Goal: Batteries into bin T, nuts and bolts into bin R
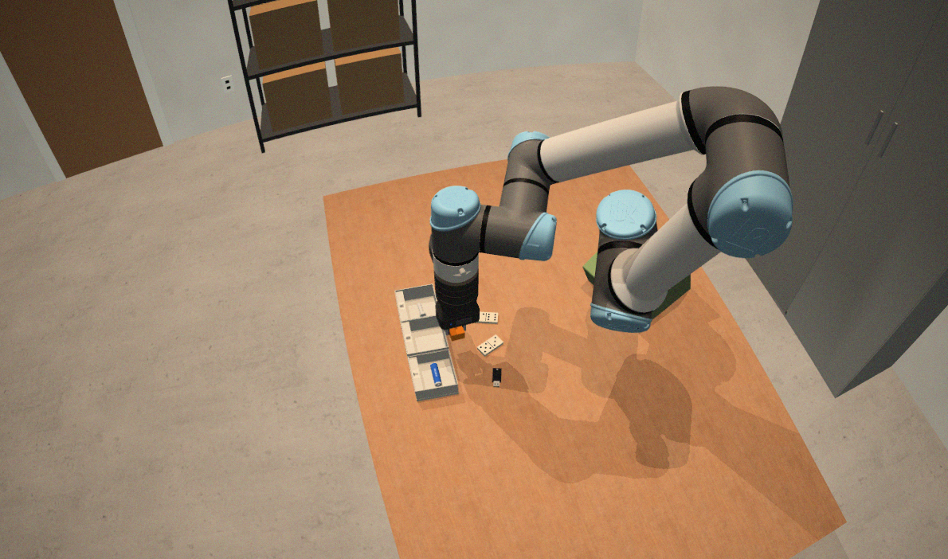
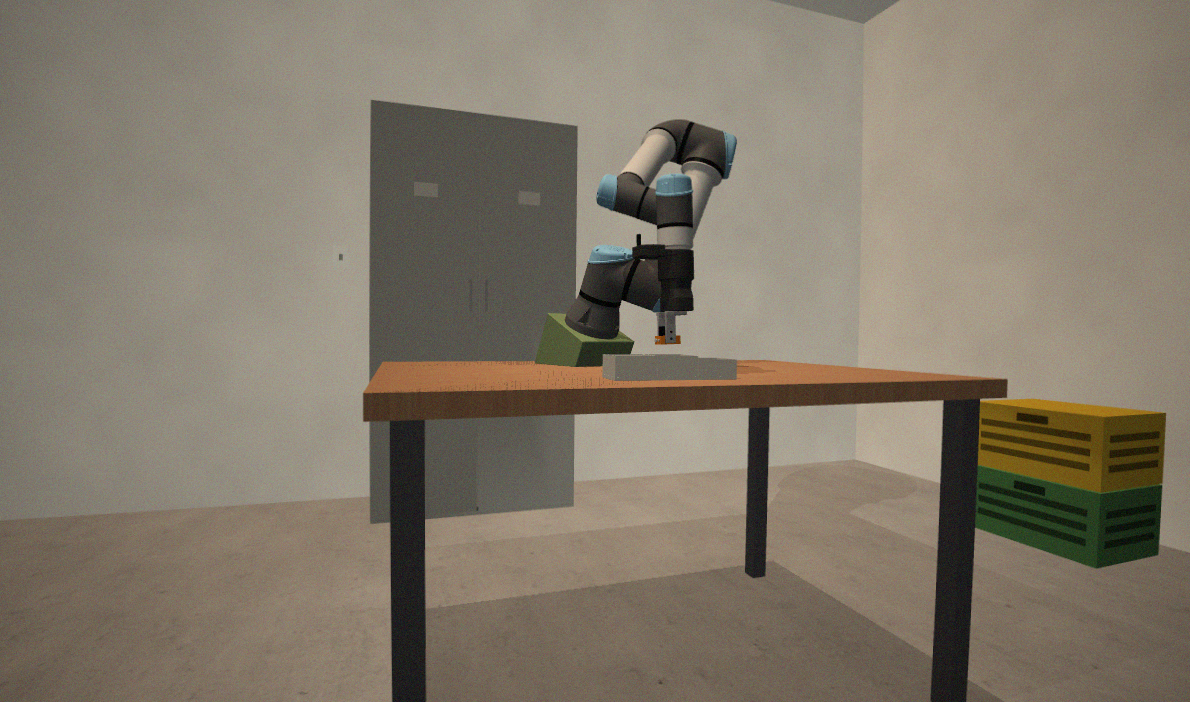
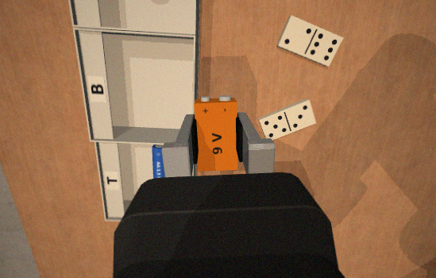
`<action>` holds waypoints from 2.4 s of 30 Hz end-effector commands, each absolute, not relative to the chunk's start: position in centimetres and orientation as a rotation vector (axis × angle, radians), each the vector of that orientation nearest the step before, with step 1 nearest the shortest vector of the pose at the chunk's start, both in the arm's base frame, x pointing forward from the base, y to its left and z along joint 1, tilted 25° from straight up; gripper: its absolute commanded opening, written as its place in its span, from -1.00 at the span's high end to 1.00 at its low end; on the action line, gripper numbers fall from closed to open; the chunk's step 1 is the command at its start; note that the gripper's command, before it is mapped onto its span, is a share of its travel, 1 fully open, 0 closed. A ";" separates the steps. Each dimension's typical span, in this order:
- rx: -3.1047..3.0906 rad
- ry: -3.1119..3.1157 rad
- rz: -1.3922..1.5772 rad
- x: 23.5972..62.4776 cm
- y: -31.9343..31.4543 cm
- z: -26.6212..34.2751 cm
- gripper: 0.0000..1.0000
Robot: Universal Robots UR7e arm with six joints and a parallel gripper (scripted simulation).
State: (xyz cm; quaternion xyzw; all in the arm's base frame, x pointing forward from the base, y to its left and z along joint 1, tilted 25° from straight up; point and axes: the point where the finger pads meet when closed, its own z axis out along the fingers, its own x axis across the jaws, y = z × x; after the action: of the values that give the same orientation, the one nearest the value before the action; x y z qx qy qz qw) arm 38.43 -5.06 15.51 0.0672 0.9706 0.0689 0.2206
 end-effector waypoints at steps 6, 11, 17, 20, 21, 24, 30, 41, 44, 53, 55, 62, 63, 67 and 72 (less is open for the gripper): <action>0.311 2.692 0.172 41.8 -2.5 17.4 -0.01; 0.311 2.692 0.172 43.9 -0.5 18.5 -0.01; 0.311 2.692 0.172 45.2 0.6 19.2 -0.01; 0.311 2.692 0.172 45.3 0.6 19.2 -0.01; 0.311 2.692 0.172 45.3 0.5 19.2 -0.01; 0.311 2.692 0.172 45.1 0.4 19.1 -0.01; 0.315 2.694 0.173 44.4 0.0 18.7 -0.01; 0.313 2.693 0.173 44.2 -0.1 18.6 -0.01; 0.313 2.693 0.173 44.2 -0.1 18.6 -0.01; 0.313 2.697 0.176 44.2 0.1 18.0 -0.01; 0.313 2.697 0.175 44.3 0.2 17.8 -0.01; 0.313 2.698 0.175 44.9 0.3 16.6 -0.01; 0.313 2.698 0.175 45.0 0.3 16.4 -0.01; 0.313 2.698 0.175 45.3 0.3 15.7 -0.01; 0.313 2.698 0.175 45.6 0.4 15.1 -0.01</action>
State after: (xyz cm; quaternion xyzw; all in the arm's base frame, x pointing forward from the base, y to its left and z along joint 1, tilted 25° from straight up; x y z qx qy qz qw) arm 45.17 0.27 15.85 0.1127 0.9697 0.0638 0.2069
